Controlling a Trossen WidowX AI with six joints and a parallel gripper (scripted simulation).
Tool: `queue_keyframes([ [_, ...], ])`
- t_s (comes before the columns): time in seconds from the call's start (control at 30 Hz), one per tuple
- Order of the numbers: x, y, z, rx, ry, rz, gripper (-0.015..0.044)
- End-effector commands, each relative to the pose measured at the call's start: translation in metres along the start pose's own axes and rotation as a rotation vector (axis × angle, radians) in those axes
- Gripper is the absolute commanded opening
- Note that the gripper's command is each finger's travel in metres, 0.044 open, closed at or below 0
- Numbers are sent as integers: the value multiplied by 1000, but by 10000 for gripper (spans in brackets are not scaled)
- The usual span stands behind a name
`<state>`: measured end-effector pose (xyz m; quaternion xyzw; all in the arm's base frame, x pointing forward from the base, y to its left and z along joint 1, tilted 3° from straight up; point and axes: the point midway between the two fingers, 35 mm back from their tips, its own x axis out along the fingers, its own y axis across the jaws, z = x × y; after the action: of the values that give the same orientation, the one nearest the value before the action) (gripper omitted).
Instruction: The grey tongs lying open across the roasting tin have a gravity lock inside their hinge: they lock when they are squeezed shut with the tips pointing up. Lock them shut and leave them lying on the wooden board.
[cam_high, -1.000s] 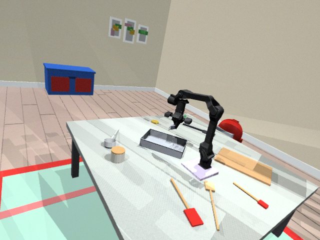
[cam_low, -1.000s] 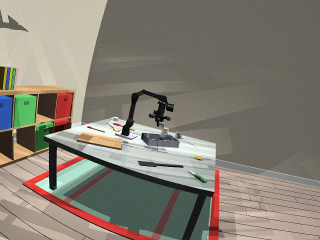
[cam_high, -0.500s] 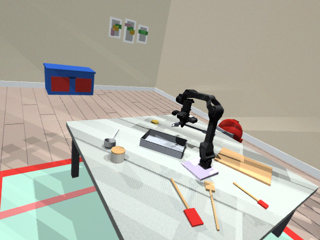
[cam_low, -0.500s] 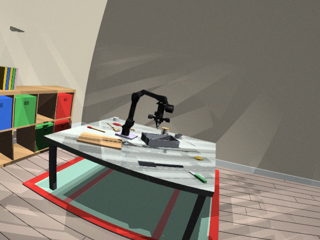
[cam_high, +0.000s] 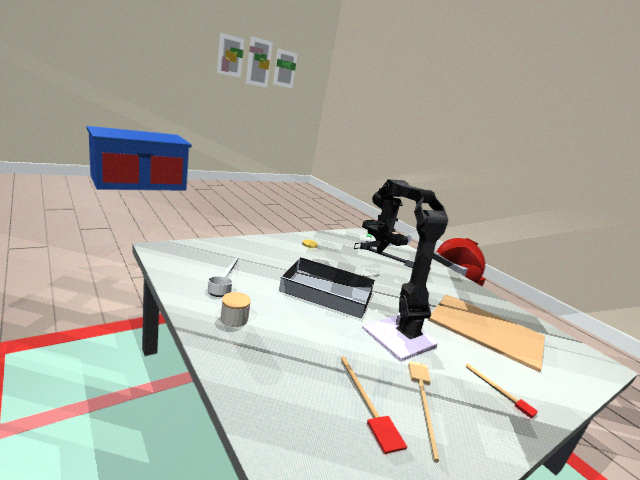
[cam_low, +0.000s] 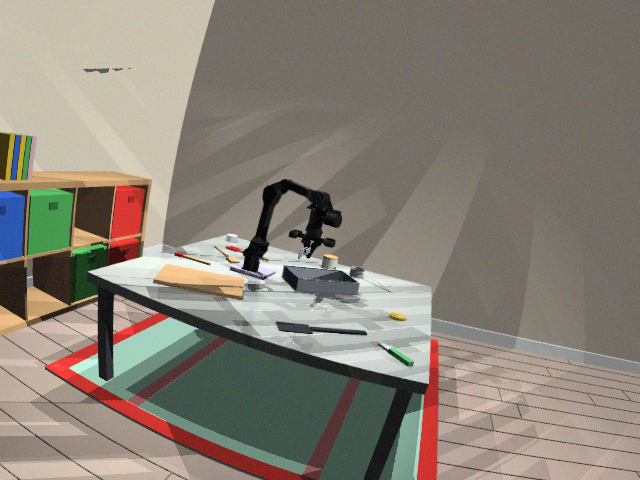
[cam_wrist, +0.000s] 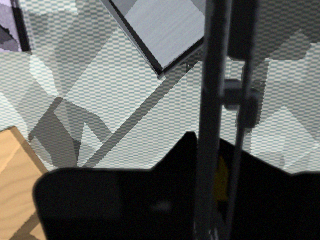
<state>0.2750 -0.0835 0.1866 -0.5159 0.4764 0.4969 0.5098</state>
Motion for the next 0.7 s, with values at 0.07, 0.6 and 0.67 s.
queue_keyframes([
  [0.07,-1,7,-31,98,0,-6,-150],
  [0.6,-2,45,-104,351,4,-1,-150],
  [0.67,-2,51,-112,383,4,-1,-150],
])
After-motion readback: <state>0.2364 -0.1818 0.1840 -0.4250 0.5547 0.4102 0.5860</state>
